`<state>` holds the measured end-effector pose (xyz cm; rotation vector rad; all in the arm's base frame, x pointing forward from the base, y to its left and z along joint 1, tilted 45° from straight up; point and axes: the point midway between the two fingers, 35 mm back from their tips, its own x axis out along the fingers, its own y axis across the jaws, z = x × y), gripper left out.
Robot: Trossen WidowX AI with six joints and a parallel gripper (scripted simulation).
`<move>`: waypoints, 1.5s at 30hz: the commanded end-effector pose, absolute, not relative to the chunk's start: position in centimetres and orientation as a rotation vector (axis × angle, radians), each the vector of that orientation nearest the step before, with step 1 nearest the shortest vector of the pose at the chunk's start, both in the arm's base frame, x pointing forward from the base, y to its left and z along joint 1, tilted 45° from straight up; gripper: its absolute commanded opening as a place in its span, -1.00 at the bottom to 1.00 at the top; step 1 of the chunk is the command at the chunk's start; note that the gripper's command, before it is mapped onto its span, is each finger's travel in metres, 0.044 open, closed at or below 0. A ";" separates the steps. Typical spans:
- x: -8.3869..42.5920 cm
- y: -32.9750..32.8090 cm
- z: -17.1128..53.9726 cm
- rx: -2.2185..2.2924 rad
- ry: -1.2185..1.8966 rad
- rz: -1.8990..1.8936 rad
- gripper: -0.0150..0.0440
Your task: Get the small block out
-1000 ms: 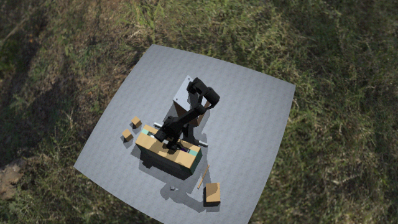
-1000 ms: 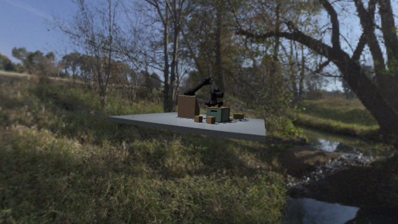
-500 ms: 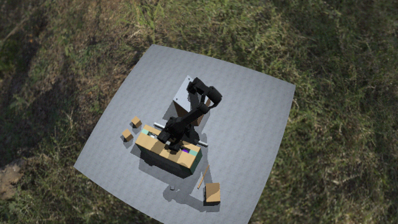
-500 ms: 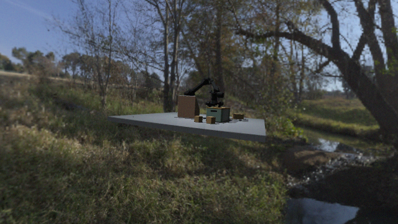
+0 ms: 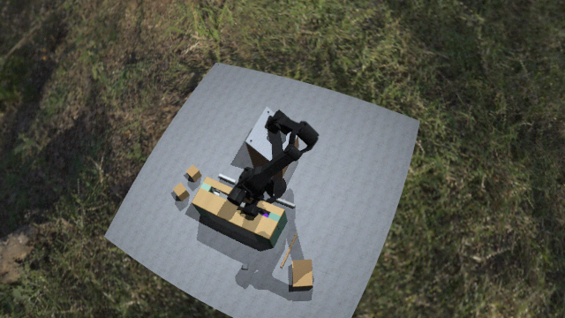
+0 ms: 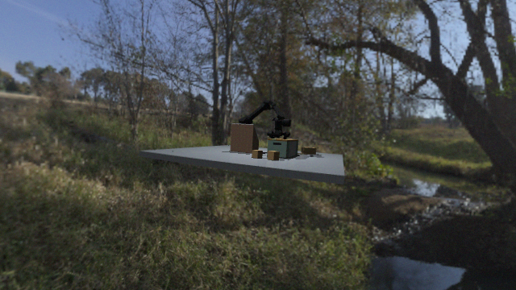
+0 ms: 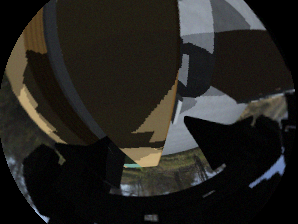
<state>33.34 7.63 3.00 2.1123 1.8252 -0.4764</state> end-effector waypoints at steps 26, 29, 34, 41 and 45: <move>32.4 4.1 8.0 1.799 1.709 -0.133 0.47; 32.0 4.3 8.3 1.502 1.596 0.125 0.47; 31.4 4.9 8.8 0.988 1.378 0.484 0.47; 30.7 5.8 9.6 0.248 1.017 0.866 0.47; 30.3 6.3 10.2 -0.178 0.785 1.028 0.47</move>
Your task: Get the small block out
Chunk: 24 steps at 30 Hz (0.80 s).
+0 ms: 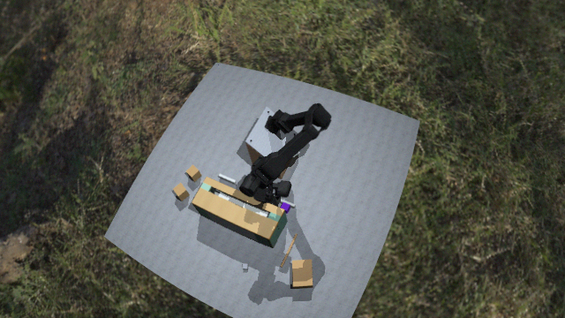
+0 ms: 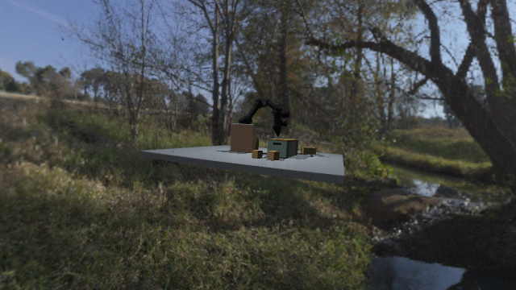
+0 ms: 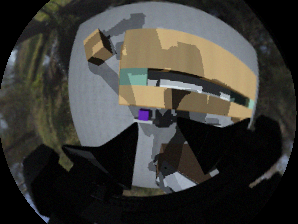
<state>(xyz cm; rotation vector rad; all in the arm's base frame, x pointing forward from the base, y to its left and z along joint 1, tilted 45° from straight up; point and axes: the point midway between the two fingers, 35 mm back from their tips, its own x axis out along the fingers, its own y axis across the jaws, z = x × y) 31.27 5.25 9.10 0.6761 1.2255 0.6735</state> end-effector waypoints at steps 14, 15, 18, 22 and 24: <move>29.5 7.2 11.9 -1.236 0.150 1.243 0.47; 29.4 7.3 12.0 -1.308 0.103 1.248 0.47; 29.2 7.5 12.4 -1.530 -0.041 1.255 0.47; 29.0 7.7 12.8 -1.816 -0.233 1.250 0.47; 28.9 7.8 13.1 -1.955 -0.330 1.241 0.47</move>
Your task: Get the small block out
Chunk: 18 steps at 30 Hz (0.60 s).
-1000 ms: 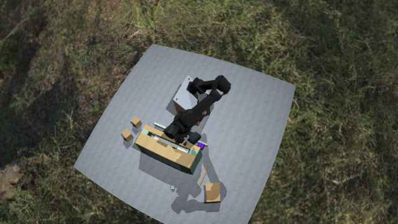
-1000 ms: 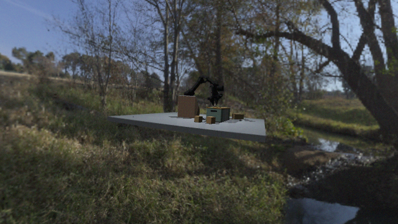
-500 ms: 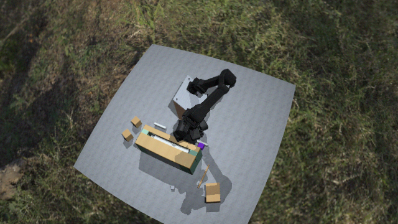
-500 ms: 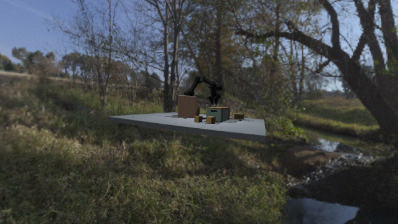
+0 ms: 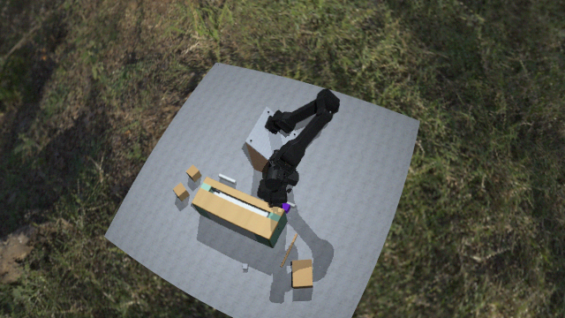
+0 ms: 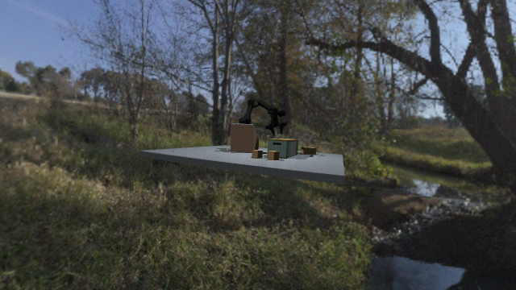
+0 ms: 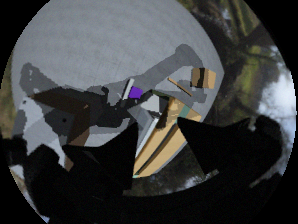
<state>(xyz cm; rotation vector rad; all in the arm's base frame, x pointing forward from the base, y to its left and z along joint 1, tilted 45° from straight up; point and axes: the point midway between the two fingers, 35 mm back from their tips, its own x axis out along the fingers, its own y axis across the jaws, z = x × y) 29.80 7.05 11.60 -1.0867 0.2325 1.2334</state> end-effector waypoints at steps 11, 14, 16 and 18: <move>28.9 7.8 13.2 -2.041 -0.391 1.234 0.47; 28.9 7.8 13.2 -2.041 -0.391 1.234 0.47; 28.9 7.8 13.2 -2.041 -0.391 1.234 0.47; 29.0 8.0 13.0 -2.041 -0.391 1.235 0.47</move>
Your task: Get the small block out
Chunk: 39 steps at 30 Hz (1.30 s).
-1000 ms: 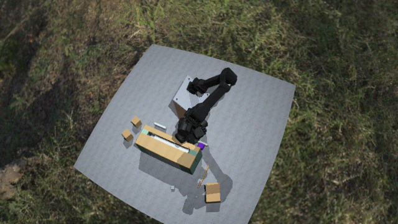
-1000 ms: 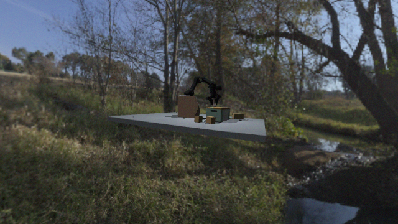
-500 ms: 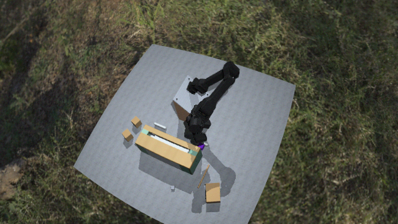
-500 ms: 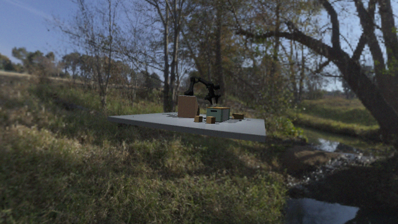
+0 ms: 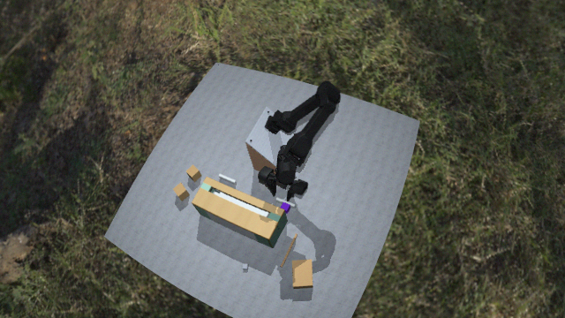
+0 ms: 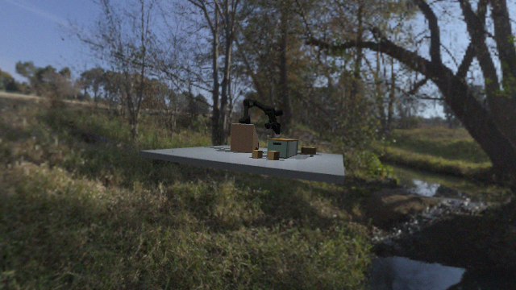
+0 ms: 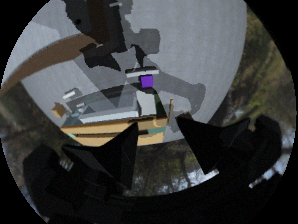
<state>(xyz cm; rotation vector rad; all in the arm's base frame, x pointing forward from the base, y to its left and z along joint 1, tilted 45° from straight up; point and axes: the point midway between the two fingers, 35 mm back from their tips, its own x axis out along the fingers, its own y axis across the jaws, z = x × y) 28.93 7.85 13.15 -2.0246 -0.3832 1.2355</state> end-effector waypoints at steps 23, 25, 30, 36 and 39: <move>29.9 15.3 5.0 -2.037 -0.393 1.234 0.47; 29.9 15.5 4.8 -2.037 -0.393 1.234 0.47; 30.1 16.1 4.2 -2.037 -0.393 1.234 0.47; 30.2 16.8 3.6 -2.037 -0.393 1.234 0.47; 30.2 17.2 3.2 -2.036 -0.393 1.234 0.47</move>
